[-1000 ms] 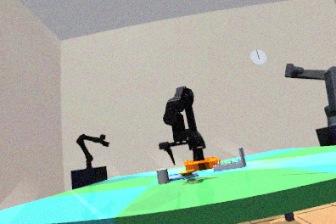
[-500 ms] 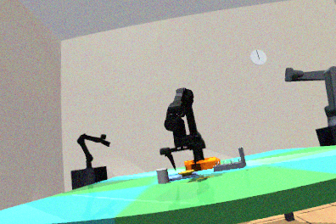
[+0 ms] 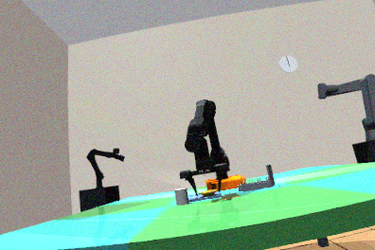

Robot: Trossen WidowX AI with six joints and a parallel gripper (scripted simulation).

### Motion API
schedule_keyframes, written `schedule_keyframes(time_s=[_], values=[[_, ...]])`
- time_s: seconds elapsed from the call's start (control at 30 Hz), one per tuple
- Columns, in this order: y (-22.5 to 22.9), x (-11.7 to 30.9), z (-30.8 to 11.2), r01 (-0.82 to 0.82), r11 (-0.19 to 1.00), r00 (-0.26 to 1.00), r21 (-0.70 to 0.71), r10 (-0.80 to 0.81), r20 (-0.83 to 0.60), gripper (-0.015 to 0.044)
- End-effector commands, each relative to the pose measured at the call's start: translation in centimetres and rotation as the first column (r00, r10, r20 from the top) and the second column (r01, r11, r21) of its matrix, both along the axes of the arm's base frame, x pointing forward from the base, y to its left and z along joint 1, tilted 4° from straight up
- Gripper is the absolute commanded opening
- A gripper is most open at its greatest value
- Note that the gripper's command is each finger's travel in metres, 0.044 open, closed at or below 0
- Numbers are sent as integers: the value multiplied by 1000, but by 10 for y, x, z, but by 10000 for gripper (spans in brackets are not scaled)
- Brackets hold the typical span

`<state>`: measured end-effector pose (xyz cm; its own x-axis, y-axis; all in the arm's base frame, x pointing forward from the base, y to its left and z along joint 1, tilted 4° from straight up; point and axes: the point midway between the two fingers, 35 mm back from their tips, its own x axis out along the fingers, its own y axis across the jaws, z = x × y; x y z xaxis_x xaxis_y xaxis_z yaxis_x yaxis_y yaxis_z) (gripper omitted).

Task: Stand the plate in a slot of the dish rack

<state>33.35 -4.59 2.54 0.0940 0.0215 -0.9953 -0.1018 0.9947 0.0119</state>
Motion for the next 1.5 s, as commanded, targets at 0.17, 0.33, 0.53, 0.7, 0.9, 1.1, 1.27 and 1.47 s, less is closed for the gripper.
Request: schedule_keyframes(time_s=[0.17, 0.33, 0.53, 0.7, 0.9, 1.1, 1.27, 1.47], values=[[1, 0, -2, 3, 1000, 1000, 4, -3, 2, 400], [1, 0, -2, 3, 1000, 1000, 4, -3, 2, 367], [1, 0, -2, 3, 1000, 1000, 4, -3, 2, 307], [0, 3, 14, 3, 1000, 1000, 4, -3, 3, 176], [-2, 7, 43, 3, 1000, 1000, 4, -3, 3, 18], [-3, 7, 72, 3, 1000, 1000, 4, -3, 4, 0], [-4, 7, 95, 3, 1000, 1000, 4, -3, 5, 0], [-5, 5, 120, 4, 1000, 1000, 4, -4, 5, 0]])
